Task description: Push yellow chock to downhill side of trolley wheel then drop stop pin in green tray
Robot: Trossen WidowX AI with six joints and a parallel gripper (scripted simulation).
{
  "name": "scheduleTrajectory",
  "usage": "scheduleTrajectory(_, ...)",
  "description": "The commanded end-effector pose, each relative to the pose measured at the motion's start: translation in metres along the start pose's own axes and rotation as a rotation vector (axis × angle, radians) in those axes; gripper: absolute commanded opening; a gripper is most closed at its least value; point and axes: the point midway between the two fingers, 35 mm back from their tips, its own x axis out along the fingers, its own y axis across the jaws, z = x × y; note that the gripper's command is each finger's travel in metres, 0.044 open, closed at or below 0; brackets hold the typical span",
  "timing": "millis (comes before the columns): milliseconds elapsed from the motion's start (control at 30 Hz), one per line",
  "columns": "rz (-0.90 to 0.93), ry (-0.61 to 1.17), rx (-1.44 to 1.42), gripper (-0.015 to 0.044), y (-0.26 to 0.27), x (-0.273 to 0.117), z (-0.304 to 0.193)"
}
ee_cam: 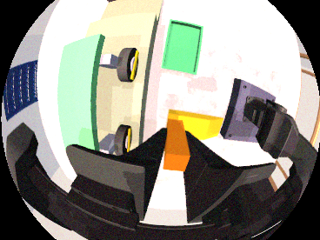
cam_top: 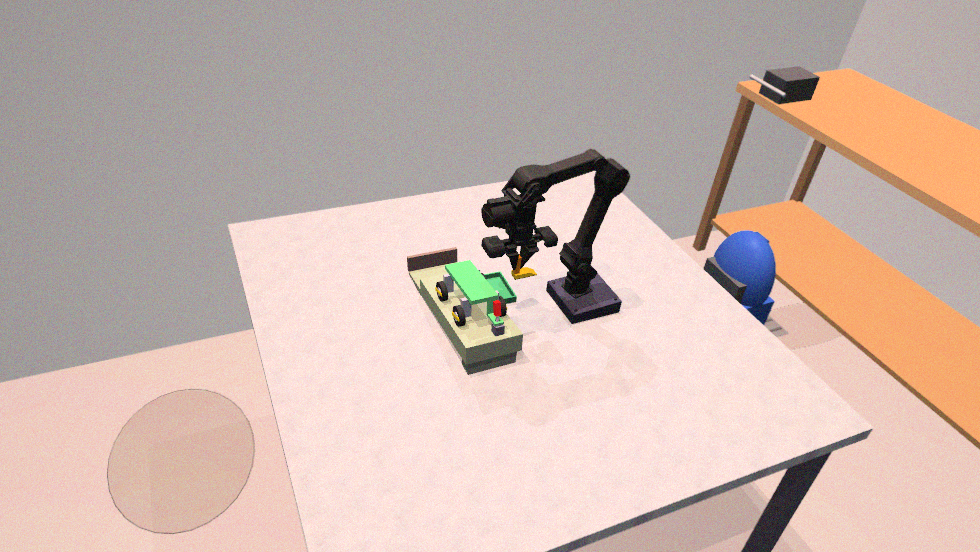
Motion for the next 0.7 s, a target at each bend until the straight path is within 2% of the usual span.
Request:
scheduleTrajectory(0, 0.002, 0.004, -0.004, 0.0, 0.003, 0.001, 0.009)
scheduleTrajectory(667, 0.003, -0.003, -0.005, 0.0, 0.018, 0.007, 0.079)
